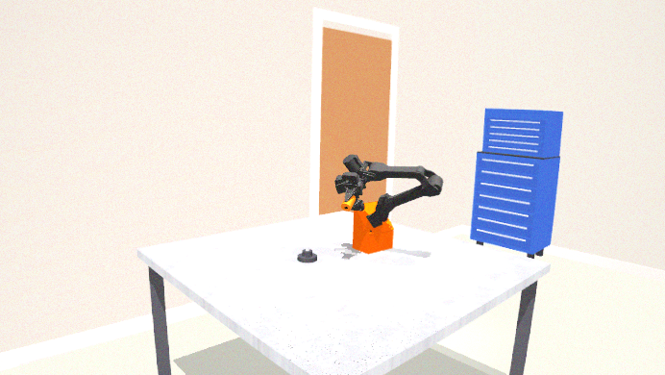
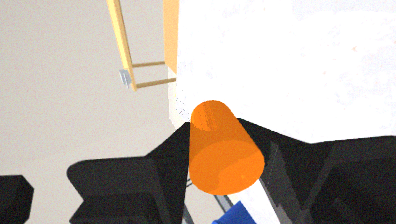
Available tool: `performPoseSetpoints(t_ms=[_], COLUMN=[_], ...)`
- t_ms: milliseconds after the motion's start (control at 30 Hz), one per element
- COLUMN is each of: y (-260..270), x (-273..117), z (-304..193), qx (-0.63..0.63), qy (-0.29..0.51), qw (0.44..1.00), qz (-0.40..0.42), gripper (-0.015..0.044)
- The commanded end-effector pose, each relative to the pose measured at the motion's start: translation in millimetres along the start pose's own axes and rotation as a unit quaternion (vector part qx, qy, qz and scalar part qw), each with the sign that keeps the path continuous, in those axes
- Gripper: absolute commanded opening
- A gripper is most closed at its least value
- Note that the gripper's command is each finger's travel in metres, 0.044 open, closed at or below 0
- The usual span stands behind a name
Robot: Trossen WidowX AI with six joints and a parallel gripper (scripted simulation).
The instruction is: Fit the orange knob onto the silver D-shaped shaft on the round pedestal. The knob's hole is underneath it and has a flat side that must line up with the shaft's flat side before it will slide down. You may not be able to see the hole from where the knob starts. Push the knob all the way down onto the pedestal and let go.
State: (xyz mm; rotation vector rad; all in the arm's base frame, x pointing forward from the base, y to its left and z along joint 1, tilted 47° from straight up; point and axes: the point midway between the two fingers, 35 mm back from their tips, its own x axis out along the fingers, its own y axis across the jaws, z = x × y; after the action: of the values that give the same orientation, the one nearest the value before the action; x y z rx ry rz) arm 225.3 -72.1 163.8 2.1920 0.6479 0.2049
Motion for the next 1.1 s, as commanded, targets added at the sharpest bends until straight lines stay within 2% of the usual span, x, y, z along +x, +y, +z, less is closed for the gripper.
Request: performPoseSetpoints(t_ms=[0,600,1067], y=[0.8,-0.8,-15.7], x=[-0.1,1.8,26.8], z=[0.2,0.7,-4.7], qx=[-0.003,-0.004,-0.005], qy=[0.000,-0.001,-0.002], qw=[1.000,1.000,0.995], qz=[0.000,-0.002,-0.098], gripper=[0.0000,0.0000,0.0000])
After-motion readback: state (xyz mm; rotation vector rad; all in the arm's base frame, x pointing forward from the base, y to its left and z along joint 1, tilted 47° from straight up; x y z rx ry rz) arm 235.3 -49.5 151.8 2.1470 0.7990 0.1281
